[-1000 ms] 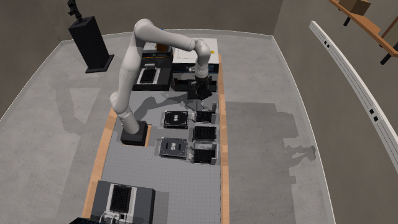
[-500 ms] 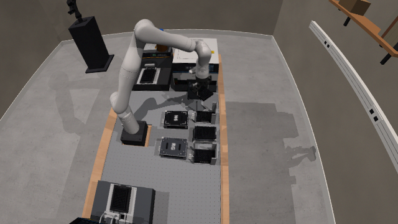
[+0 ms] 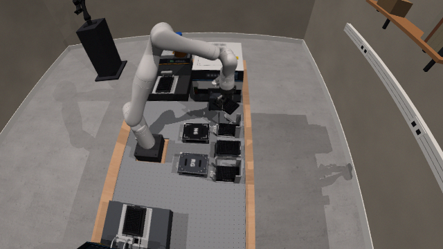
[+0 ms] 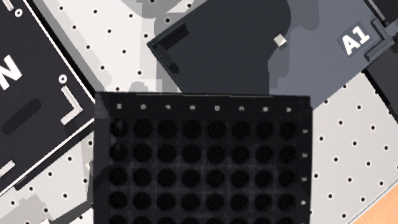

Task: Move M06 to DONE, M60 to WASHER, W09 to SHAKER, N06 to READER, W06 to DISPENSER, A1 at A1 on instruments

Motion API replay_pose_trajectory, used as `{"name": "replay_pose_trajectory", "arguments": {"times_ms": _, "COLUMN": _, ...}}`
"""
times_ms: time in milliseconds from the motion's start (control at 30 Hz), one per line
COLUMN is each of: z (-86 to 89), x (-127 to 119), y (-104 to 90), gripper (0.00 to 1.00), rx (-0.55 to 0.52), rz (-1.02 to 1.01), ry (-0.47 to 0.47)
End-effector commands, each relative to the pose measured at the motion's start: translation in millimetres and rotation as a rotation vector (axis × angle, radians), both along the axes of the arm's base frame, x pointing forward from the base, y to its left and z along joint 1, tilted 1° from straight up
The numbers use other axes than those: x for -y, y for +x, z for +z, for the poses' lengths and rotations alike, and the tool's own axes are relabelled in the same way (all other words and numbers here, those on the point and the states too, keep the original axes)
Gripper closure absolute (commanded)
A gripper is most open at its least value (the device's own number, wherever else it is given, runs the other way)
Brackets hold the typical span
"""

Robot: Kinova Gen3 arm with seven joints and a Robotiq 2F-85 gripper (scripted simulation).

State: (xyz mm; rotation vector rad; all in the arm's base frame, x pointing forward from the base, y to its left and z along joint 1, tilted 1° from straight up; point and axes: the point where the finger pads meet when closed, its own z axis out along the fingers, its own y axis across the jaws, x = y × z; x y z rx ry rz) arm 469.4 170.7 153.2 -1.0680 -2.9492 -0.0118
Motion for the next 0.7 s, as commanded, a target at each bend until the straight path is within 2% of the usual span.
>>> {"name": "replay_pose_trajectory", "arguments": {"times_ms": 0, "z": 0.9, "x": -0.1, "y": 0.5, "gripper": 0.06, "rx": 0.002, "rz": 0.048, "ry": 0.002}}
{"name": "replay_pose_trajectory", "arguments": {"times_ms": 233, "z": 0.7, "x": 18.1, "y": 8.9, "gripper": 0.06, "rx": 0.003, "rz": 0.13, "ry": 0.002}}
{"name": "replay_pose_trajectory", "arguments": {"times_ms": 667, "z": 0.7, "x": 22.3, "y": 10.9, "gripper": 0.06, "rx": 0.004, "rz": 0.258, "ry": 0.002}}
